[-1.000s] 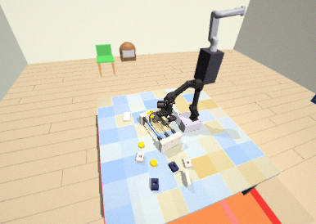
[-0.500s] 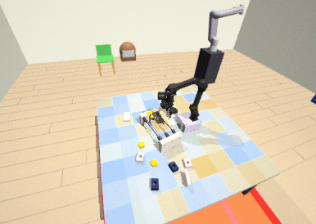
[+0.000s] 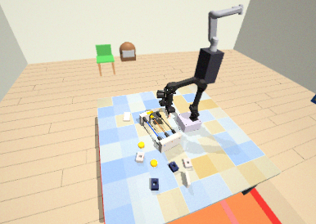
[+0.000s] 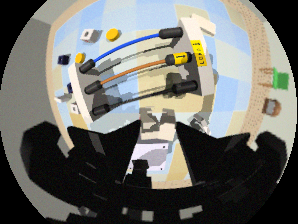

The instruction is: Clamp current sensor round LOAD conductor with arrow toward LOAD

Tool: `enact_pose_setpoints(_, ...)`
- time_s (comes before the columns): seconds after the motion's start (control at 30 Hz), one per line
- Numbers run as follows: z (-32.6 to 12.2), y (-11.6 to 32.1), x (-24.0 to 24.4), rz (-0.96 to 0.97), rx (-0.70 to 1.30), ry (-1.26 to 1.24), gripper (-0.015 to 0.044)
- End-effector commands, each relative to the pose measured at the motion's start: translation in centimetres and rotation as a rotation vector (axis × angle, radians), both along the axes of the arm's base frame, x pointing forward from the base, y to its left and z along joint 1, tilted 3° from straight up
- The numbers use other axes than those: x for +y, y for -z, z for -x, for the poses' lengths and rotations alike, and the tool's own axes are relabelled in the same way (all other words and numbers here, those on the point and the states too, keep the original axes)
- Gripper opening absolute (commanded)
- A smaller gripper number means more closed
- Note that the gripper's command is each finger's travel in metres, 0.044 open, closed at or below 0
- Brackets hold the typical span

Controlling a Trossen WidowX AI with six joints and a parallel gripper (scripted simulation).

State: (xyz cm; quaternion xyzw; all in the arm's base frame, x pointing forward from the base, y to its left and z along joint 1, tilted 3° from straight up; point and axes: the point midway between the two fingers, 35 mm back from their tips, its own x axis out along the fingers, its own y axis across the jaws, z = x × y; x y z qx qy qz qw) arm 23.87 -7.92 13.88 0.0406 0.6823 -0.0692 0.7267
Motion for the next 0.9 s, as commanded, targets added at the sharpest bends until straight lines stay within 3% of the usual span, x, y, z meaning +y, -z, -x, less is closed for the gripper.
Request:
enact_pose_setpoints(0.0,-1.2,-0.2,0.0,-0.005,-0.006,0.129,0.0)
enact_pose_setpoints(0.87,-7.6,-0.1,0.8,-0.056,-0.048,0.945,0.0)
